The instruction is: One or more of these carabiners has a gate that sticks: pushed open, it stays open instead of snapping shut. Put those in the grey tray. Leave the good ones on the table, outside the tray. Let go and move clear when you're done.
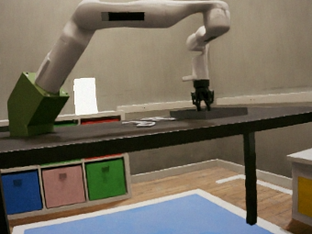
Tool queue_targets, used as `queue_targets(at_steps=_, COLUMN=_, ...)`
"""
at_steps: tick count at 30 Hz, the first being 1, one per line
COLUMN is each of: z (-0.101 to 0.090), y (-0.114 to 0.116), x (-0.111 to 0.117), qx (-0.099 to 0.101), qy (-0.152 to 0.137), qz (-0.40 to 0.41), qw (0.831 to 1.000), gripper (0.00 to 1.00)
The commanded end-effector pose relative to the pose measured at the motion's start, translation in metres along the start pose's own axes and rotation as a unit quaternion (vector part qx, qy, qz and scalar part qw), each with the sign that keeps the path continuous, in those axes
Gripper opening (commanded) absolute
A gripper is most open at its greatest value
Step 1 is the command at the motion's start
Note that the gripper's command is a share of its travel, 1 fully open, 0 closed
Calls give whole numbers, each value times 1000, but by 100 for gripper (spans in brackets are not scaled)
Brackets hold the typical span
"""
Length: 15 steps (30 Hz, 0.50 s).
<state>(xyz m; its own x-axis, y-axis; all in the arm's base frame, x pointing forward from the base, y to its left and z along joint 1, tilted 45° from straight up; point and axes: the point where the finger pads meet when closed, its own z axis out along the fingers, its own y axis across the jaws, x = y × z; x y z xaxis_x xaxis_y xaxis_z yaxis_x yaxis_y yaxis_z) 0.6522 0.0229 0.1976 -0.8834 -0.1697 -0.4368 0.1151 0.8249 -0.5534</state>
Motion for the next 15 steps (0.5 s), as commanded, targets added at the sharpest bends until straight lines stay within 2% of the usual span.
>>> queue_targets(at_steps=1, z=1, y=1, x=-2, qx=-1, qy=-4, qz=-4, qw=1000, gripper=0)
queue_targets(at_steps=15, z=3, y=1, x=-2, qx=-1, qy=-3, qz=-4, qw=1000, gripper=0)
